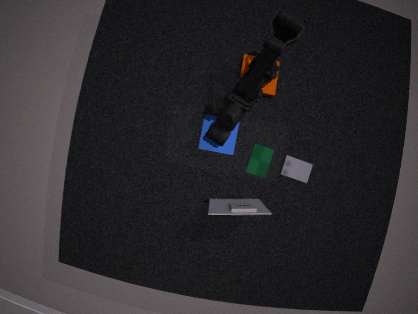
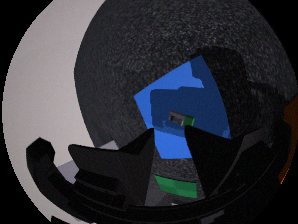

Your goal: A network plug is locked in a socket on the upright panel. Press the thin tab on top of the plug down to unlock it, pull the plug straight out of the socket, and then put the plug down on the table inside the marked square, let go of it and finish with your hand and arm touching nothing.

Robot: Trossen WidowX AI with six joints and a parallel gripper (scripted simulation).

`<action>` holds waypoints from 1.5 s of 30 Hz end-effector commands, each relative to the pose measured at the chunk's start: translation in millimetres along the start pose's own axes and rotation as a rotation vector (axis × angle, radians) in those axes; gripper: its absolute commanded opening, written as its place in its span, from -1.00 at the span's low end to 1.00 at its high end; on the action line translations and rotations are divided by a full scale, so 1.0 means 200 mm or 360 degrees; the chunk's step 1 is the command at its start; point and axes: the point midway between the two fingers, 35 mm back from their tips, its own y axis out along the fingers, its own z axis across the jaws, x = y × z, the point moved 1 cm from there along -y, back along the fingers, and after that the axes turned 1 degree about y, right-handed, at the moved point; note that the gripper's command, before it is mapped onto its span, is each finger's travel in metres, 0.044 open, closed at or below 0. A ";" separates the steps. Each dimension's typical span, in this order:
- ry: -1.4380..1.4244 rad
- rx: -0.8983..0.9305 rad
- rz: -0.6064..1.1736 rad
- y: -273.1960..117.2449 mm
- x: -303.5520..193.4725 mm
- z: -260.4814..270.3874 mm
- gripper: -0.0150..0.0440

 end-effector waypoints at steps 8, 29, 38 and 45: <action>0.0001 0.0003 -0.0001 -0.03 0.00 0.00 0.04; 0.0000 0.0003 0.0000 -0.12 0.00 0.07 0.04; 0.0000 0.0004 0.0000 -0.18 0.00 0.12 0.04; 0.0000 0.0004 0.0001 -0.22 -0.01 0.15 0.04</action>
